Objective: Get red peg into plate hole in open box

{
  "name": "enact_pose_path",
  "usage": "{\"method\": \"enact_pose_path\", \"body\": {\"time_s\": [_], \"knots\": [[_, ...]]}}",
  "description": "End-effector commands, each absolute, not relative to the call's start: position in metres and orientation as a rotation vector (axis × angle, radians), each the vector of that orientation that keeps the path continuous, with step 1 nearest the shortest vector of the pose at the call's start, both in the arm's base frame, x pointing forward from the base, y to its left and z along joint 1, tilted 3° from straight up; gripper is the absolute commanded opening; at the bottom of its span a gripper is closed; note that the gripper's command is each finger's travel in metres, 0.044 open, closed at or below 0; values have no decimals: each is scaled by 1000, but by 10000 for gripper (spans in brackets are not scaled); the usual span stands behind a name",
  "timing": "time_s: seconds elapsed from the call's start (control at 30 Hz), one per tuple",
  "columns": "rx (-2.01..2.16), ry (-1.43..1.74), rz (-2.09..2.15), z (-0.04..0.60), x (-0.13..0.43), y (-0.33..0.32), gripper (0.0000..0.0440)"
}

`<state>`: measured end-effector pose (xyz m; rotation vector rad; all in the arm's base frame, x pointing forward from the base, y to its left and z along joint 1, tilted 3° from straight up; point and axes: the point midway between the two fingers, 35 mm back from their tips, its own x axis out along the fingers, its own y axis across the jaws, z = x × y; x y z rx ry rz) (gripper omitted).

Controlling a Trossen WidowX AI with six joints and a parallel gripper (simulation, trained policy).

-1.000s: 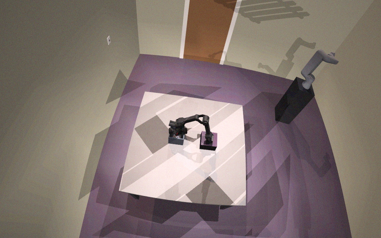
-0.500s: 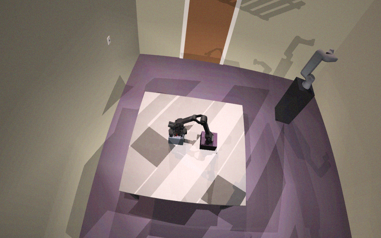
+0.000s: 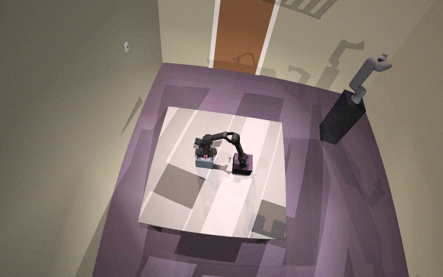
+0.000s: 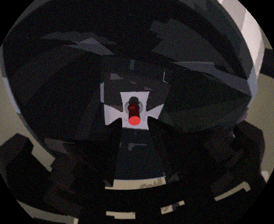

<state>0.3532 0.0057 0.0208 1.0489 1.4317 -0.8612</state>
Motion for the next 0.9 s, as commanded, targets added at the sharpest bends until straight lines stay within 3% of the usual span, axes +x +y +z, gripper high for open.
{"method": "enact_pose_path", "body": {"time_s": [0.0, 0.27, 0.37, 0.6, 0.77, 0.87], "knots": [[1076, 1454, -848, 25, 356, 3, 185], [1121, 1486, -848, 31, 358, -2, 195], [1136, 1494, -847, 34, 358, -5, 174], [1171, 1484, -813, 39, 370, -11, 73], [1205, 1468, -770, 49, 382, -13, 65], [1232, 1459, -738, 56, 389, -14, 87]]}}
